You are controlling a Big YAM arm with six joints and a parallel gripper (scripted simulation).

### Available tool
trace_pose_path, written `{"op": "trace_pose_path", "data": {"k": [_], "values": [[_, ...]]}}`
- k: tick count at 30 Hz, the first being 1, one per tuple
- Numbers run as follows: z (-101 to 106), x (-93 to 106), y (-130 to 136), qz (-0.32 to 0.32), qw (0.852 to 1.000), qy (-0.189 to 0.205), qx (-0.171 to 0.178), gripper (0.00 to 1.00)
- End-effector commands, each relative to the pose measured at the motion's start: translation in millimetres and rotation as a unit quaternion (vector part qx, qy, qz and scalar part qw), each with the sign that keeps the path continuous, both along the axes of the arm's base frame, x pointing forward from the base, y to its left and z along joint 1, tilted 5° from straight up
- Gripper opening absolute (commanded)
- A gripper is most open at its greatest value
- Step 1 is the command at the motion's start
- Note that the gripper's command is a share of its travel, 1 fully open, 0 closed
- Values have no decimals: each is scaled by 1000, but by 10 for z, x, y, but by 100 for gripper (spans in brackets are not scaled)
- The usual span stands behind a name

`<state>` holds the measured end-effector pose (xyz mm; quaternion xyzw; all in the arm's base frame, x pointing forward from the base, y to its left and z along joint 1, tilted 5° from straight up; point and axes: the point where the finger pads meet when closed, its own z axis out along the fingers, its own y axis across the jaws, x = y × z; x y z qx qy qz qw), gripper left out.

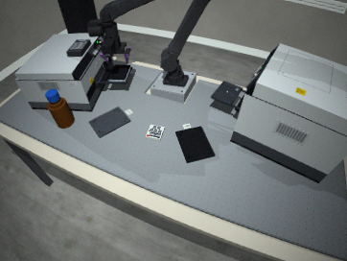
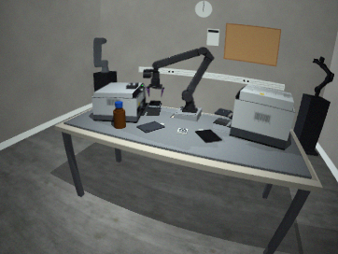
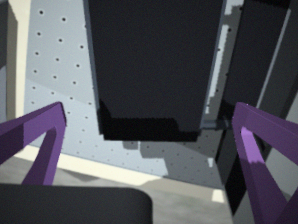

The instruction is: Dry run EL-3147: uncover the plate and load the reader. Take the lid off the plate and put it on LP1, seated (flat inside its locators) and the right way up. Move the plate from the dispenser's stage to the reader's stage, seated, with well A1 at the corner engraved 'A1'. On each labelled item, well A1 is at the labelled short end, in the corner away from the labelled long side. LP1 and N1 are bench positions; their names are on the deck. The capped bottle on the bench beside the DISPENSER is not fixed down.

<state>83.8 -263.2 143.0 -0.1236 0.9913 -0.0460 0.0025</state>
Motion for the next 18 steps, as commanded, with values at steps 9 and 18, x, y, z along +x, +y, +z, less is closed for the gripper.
{"op": "trace_pose_path", "data": {"k": [9, 18], "values": [[-140, -19, -40, 5, 1000, -1, 2, 100], [-190, -24, -42, 6, 1000, 0, 4, 100]]}}
